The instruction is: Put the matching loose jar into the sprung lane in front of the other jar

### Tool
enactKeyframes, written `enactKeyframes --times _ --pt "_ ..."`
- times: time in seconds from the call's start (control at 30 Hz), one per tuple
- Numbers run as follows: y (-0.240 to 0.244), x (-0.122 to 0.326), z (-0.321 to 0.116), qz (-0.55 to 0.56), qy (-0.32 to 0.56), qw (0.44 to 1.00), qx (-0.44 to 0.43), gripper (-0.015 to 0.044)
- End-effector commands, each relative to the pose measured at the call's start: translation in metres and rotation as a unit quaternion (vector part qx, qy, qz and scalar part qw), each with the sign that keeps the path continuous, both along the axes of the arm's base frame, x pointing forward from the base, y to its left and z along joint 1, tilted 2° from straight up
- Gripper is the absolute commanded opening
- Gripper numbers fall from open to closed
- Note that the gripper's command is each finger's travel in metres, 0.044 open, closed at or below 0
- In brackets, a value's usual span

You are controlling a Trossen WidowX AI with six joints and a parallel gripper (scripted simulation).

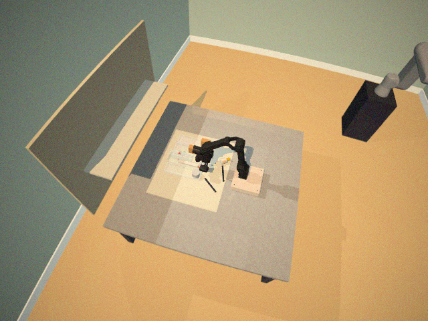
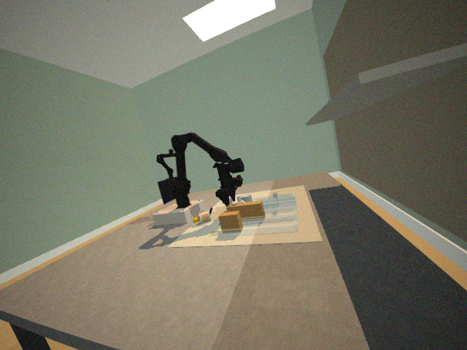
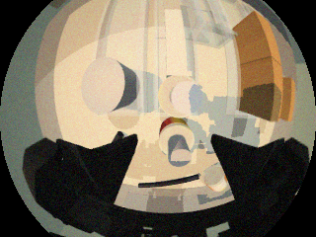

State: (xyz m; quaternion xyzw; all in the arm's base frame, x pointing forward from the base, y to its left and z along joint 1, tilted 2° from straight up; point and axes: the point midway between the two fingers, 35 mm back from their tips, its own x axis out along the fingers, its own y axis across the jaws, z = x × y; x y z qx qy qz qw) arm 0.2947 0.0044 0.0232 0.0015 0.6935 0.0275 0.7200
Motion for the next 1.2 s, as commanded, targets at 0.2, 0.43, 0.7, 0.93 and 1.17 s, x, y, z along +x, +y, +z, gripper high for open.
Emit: enactKeyframes --times 0.2,0.43,0.7,0.93,1.17 --pt "0.000 -0.002 -0.013 -0.003 0.002 1.000 -0.001 0.0414" --pt "0.000 -0.002 -0.013 -0.003 0.002 1.000 -0.001 0.0230" --pt "0.000 -0.002 -0.013 -0.003 0.002 1.000 -0.001 0.0138" --pt "0.001 -0.006 -0.005 -0.021 0.006 1.000 -0.012 0.0000" --pt "0.007 -0.013 0.002 -0.033 0.028 0.999 -0.008 0.0000"
